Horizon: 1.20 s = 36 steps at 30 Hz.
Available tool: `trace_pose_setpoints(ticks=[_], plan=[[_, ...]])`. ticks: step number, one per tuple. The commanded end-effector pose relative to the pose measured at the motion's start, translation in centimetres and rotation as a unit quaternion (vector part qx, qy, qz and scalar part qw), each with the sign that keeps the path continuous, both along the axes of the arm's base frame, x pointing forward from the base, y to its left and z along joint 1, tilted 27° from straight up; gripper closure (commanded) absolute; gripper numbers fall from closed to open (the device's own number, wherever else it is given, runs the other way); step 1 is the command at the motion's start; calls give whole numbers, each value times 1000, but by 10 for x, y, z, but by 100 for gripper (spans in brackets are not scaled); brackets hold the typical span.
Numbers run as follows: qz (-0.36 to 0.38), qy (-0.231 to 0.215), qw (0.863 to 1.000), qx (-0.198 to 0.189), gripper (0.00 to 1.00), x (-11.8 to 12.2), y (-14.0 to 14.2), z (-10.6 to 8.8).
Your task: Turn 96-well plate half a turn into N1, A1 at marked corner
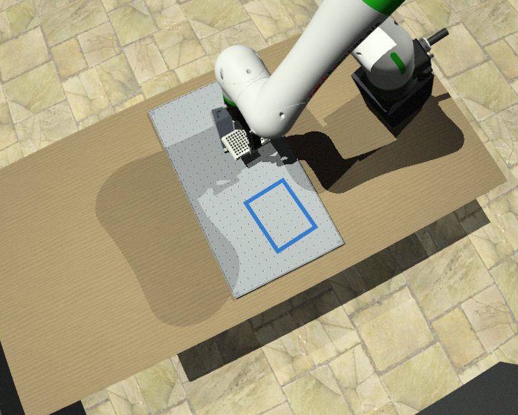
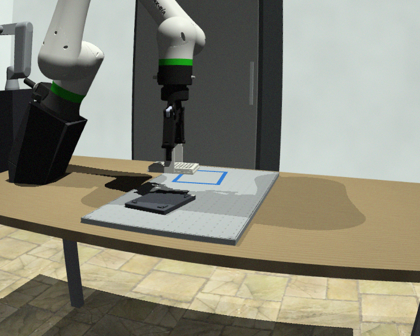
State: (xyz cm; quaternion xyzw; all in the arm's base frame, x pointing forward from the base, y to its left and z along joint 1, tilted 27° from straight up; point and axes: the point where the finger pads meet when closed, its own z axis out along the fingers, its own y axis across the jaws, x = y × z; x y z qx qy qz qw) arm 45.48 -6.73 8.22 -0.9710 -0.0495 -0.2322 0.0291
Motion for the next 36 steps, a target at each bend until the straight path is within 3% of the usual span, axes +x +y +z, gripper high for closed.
trace_pose_setpoints(ticks=[1, 27, 31, 36], plan=[[1, 0, 1000, 1, 100, 0, -10, 0], [1, 0, 1000, 1, 100, -1, -90, -5], [1, 0, 1000, 1, 100, -1, -91, -5], [-73, 7, 997, 38, 100, -1, -91, -5]])
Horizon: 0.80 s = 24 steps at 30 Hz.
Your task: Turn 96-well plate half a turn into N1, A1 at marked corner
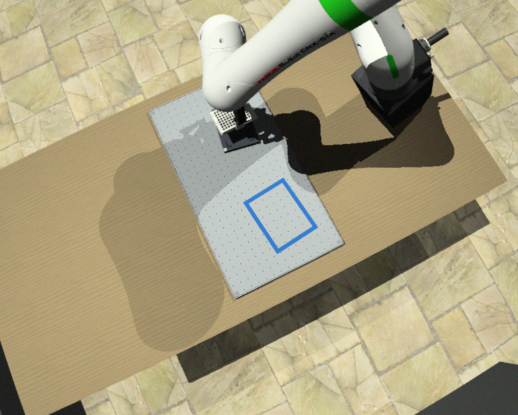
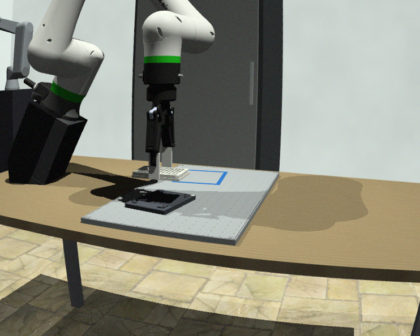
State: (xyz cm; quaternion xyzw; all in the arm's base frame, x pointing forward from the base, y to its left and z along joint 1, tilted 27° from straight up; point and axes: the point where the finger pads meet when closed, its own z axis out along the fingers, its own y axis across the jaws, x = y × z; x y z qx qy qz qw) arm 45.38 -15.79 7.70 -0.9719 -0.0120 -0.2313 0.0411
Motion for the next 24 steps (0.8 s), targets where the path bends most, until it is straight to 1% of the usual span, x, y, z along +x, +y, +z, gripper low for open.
trace_pose_setpoints(ticks=[1, 5, 10, 12, 18, 24], plan=[[-54, 6, 998, 25, 100, 0, 0, 0], [-113, 11, 992, 55, 100, 0, 0, 0], [-187, 18, 978, 92, 100, 0, 0, 0], [-187, 18, 978, 92, 100, 0, 0, 0], [-273, 26, 952, 135, 100, 0, 0, 0], [-356, 34, 917, 177, 100, 0, 0, 0]])
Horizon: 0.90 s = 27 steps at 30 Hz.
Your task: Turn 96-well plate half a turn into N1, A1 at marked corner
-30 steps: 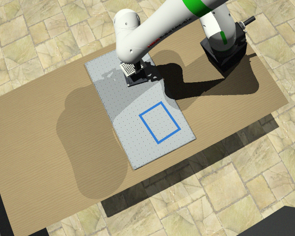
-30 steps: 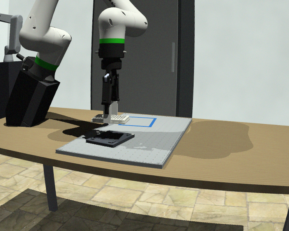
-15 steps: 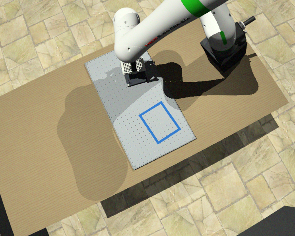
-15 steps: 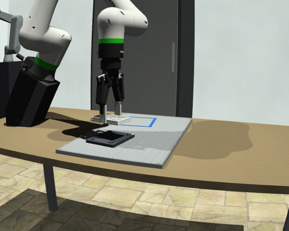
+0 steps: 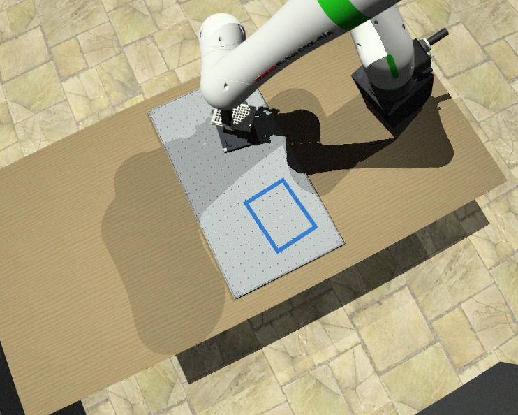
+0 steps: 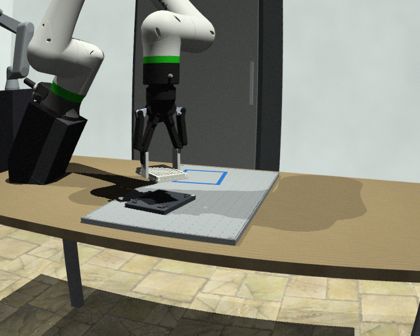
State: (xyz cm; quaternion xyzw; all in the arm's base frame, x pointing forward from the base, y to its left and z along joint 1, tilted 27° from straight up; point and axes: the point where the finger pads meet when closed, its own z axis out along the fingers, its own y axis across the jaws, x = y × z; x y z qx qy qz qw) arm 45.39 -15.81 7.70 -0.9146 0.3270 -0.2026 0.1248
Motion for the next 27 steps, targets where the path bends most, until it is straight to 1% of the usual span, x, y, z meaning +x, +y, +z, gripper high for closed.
trace_pose_setpoints(ticks=[1, 3, 5, 6, 12, 16, 20, 22, 27], plan=[[-65, 9, 998, 25, 100, 0, 0, 0], [-95, 12, 995, 40, 100, 0, 0, 0], [-95, 12, 995, 40, 100, 0, 0, 0], [-109, 13, 993, 47, 100, 0, 0, 0], [-197, 22, 976, 92, 100, 0, 0, 0], [-254, 28, 959, 121, 100, 0, 0, 0], [-310, 33, 938, 150, 100, 0, 0, 0], [-310, 33, 938, 150, 100, 0, 0, 0], [-379, 40, 906, 184, 100, 0, 0, 0]])
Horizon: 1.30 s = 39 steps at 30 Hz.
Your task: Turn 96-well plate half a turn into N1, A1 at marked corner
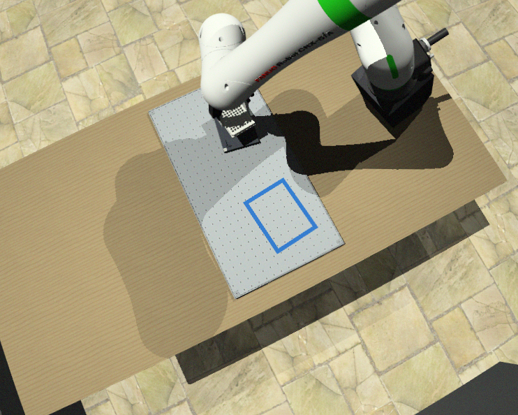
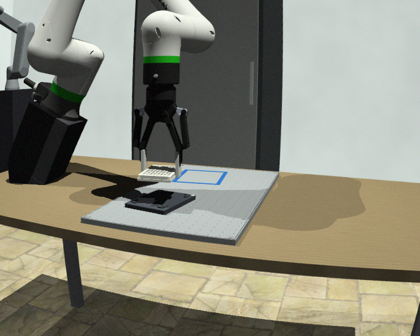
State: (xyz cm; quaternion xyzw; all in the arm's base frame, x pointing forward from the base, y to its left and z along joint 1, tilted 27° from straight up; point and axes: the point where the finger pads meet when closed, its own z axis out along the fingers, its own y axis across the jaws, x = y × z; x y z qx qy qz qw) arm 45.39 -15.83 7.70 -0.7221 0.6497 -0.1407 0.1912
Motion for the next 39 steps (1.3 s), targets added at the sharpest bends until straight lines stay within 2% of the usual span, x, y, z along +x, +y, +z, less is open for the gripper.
trace_pose_setpoints(ticks=[1, 6, 39], plan=[[-60, 8, 998, 23, 100, 0, 0, 0], [-123, 14, 991, 56, 100, 0, 0, 0], [-123, 14, 991, 56, 100, 0, 0, 0]])
